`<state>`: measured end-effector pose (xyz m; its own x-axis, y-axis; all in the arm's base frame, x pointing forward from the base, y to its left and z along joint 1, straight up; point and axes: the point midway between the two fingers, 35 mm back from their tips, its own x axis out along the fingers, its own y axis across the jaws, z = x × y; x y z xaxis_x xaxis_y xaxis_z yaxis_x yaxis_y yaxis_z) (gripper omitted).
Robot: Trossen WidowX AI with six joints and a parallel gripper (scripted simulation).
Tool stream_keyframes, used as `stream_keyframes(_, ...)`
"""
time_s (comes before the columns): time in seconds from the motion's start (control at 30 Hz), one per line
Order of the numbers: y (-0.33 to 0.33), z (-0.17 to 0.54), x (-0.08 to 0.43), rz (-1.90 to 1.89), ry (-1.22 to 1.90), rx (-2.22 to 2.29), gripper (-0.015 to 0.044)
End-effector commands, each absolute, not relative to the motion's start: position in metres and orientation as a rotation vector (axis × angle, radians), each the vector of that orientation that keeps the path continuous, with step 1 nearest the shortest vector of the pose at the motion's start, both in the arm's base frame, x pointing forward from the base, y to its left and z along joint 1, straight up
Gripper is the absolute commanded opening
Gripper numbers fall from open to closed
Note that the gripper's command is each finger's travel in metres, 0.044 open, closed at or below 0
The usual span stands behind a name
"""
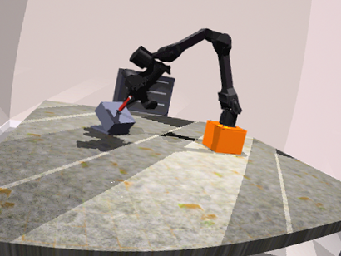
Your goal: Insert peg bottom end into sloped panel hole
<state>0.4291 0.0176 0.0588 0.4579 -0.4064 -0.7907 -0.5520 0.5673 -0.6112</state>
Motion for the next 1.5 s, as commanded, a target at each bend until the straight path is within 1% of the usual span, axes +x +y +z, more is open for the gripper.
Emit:
stream_keyframes(0.0, 0.017, 0.057, 0.430, 0.112, 1.147, -1.023, 0.0000)
stream_keyframes(1.47, 0.008, 0.039, 0.440, 0.112, 1.146, -1.023, 0.0000)
